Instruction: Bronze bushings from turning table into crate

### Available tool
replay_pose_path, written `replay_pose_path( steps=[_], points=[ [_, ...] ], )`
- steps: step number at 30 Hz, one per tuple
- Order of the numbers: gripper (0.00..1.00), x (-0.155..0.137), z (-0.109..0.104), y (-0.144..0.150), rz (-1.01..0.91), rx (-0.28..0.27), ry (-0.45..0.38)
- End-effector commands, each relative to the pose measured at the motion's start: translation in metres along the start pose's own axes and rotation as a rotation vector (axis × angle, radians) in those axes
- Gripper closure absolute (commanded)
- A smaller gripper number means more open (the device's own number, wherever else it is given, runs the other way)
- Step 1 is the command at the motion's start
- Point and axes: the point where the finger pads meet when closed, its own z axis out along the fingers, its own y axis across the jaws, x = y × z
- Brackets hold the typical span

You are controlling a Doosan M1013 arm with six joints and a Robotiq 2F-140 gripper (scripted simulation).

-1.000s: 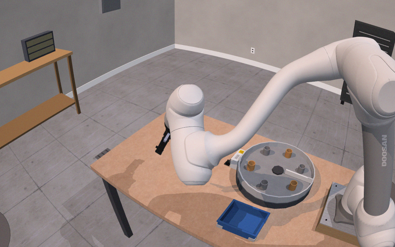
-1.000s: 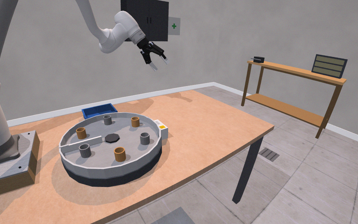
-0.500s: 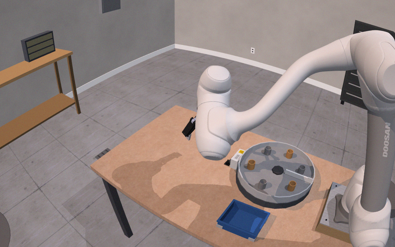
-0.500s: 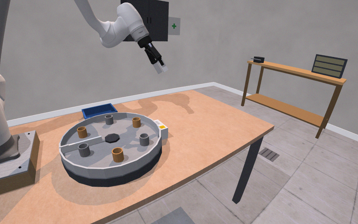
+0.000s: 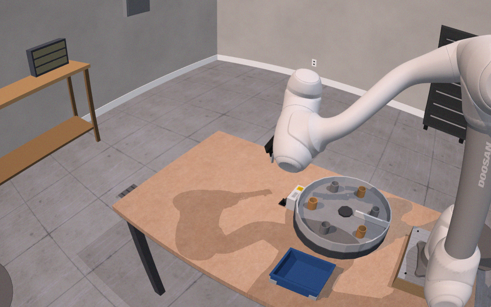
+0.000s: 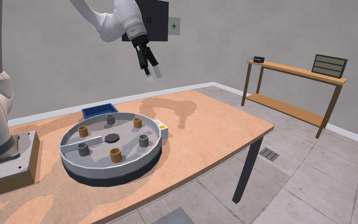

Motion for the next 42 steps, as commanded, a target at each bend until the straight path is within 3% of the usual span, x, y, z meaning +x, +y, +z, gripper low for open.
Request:
replay_pose_path(
  steps=[1,6,8,9,23,25,26,35,39,42],
  points=[
    [0.0,-0.008,0.003,0.042,0.132,-0.015,-0.039],
    [0.0,-0.023,0.006,0.093,0.31,-0.04,-0.091],
    [0.0,-0.023,0.006,0.093,0.31,-0.04,-0.091],
    [0.0,-0.034,0.006,0.121,0.415,-0.055,-0.121],
    [0.0,-0.108,0.003,0.238,0.937,-0.14,-0.257],
    [0.0,-0.108,0.003,0.238,0.937,-0.14,-0.257],
    [0.0,-0.127,0.001,0.258,1.052,-0.161,-0.285],
    [0.0,-0.187,-0.006,0.305,1.387,-0.224,-0.366],
    [0.0,-0.216,-0.01,0.321,1.546,-0.256,-0.404],
    [0.0,-0.221,-0.01,0.323,1.572,-0.261,-0.41]
  ],
)
